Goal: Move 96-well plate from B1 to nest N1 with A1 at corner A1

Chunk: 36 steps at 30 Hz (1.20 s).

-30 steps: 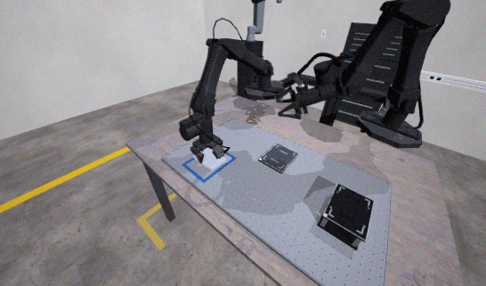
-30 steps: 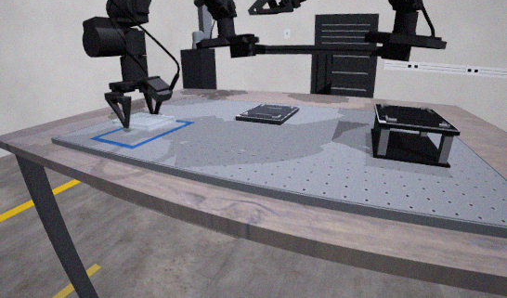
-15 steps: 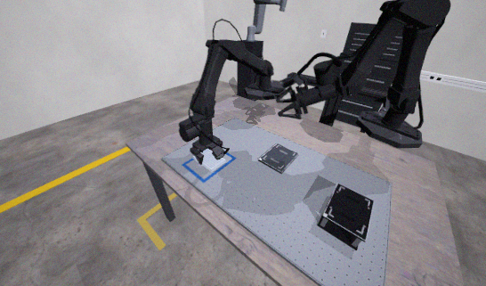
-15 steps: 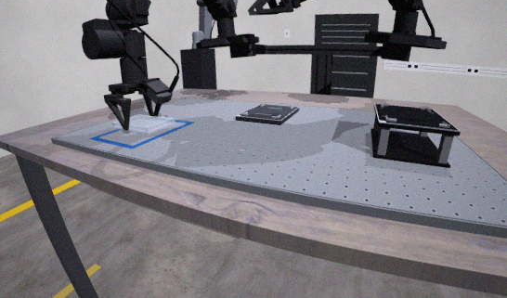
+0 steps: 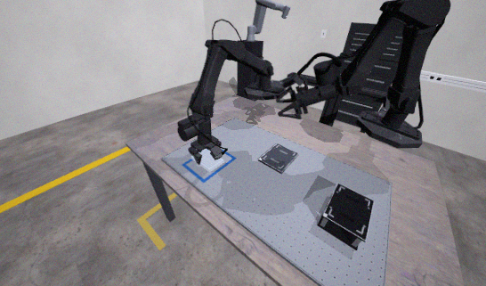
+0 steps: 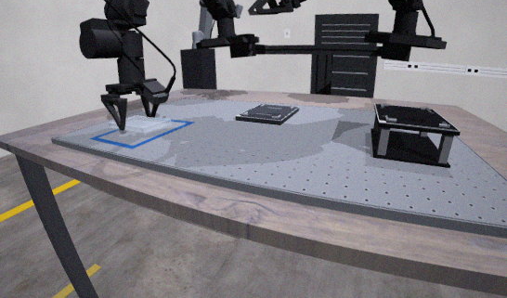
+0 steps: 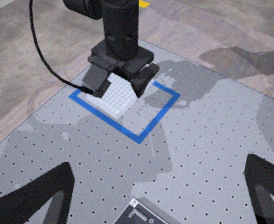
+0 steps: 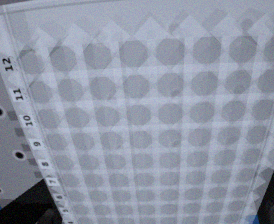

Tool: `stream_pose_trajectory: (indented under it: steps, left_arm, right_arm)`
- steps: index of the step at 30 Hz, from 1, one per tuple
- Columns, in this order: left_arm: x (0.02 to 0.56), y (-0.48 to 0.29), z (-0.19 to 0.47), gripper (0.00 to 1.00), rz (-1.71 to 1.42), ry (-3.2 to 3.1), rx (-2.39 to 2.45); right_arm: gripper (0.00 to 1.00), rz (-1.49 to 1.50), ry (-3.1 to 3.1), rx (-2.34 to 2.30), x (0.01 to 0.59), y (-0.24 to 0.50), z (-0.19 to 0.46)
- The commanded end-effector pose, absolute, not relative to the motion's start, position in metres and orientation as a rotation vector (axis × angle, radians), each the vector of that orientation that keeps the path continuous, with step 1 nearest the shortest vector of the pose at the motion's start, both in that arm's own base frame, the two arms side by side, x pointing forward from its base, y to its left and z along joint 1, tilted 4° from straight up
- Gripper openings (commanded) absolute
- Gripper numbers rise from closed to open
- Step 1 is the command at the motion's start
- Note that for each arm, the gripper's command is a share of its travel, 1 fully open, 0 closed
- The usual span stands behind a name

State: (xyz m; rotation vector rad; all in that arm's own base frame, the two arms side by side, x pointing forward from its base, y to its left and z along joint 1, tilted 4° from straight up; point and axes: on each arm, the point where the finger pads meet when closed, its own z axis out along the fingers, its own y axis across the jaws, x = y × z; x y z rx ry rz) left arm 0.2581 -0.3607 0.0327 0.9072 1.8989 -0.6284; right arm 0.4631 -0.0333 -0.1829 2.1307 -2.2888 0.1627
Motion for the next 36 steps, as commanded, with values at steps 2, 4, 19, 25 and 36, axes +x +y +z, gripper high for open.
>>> stream_pose_trajectory:
  steps: [2, 4, 19, 25, 36]
  left_arm:
    - [0.259, -0.367, 0.051, 1.0, -0.653, 1.847, 0.902]
    - [0.259, -0.367, 0.051, 1.0, -0.653, 1.847, 0.902]
    - [0.259, -0.367, 0.051, 1.0, -0.653, 1.847, 0.902]
    - [0.259, -0.367, 0.051, 1.0, -0.653, 1.847, 0.902]
    - [0.259, -0.367, 0.051, 1.0, -0.653, 1.847, 0.902]
  right_arm:
    - [0.81, 0.167, -2.307, 2.149, 0.465, -0.032, -0.182]
    - [0.81, 0.165, -2.306, 2.148, 0.463, -0.032, -0.183]
    - [0.81, 0.174, -2.31, 2.151, 0.462, -0.03, -0.185]
    - [0.81, 0.175, -2.311, 2.152, 0.461, -0.03, -0.185]
    - [1.0, 0.162, -2.29, 2.145, 0.464, -0.023, -0.174]
